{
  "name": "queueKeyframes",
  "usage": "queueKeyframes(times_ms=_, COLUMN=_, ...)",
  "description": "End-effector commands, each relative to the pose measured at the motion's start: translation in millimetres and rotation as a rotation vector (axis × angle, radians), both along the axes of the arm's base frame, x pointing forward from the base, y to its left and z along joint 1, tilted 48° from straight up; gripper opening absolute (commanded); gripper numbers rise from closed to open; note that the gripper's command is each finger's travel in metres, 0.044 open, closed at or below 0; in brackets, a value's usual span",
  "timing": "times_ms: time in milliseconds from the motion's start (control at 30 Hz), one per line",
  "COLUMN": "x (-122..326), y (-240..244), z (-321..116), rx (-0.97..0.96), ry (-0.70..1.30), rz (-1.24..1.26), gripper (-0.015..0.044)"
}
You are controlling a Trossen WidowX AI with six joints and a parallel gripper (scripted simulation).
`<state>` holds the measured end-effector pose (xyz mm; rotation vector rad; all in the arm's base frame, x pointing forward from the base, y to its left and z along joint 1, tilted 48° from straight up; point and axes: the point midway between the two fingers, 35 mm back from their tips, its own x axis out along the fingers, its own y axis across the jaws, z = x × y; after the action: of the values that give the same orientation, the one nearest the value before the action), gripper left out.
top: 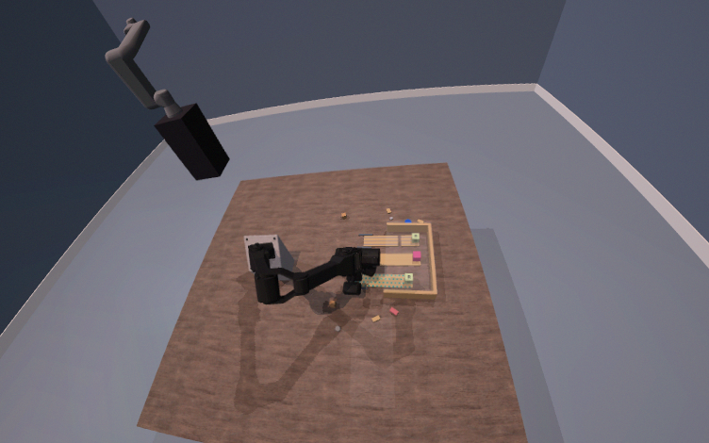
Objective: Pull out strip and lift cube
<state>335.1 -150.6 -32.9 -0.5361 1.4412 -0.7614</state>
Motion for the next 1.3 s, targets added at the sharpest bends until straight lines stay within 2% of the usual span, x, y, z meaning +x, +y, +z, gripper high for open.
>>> queueKeyframes(times_ms=0, x=-14.5, y=-0.6, z=-4.7, rx=0.003, ry=0.026, rz=-0.004, gripper=0.0000)
queueKeyframes(times_ms=1267, x=-68.4, y=6.5, z=-9.1, rx=0.003, ry=0.029, rz=-0.004, gripper=0.0000)
